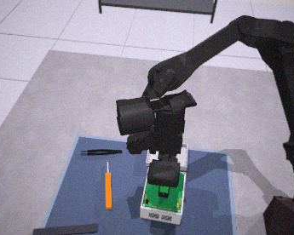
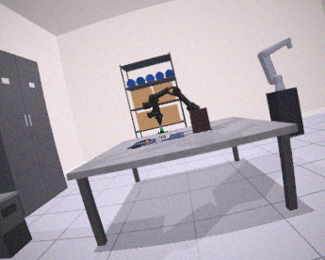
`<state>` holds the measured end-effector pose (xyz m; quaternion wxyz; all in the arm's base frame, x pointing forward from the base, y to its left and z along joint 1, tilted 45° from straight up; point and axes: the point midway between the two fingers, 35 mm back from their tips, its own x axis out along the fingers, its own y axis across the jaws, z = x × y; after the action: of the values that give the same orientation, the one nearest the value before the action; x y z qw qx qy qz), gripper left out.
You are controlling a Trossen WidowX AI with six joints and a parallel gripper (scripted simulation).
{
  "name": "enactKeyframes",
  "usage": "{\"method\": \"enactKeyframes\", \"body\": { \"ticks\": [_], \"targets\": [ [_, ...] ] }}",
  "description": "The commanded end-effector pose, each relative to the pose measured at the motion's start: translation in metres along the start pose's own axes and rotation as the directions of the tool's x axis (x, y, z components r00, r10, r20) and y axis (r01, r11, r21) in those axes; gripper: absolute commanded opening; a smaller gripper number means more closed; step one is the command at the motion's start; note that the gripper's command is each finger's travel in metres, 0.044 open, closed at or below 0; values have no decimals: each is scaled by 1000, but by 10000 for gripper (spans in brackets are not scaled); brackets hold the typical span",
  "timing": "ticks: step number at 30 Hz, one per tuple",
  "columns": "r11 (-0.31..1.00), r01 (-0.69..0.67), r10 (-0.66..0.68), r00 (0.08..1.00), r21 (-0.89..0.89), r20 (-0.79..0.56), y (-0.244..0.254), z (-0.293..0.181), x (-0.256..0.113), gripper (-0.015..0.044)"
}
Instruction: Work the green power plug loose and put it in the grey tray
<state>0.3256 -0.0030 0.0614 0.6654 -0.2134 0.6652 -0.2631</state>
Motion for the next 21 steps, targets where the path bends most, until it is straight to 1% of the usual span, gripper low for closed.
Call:
{"method": "enactKeyframes", "body": {
  "ticks": [1, 9, 12, 15, 20, 21],
  "targets": [
    [1000, -22, 23, 999, -5, 38, -1, 0, -18, 0],
    [983, 184, -184, 982, 3, 39, 17, 0, -16, 0],
    [975, 223, -223, 974, 5, 38, 21, 0, -17, 0],
    [978, 210, -210, 977, 4, 38, 20, 0, -17, 0],
    [996, 89, -89, 995, -1, 38, 9, 0, -20, 0],
    [996, 89, -89, 995, -1, 38, 9, 0, -21, 0]
  ]
}}
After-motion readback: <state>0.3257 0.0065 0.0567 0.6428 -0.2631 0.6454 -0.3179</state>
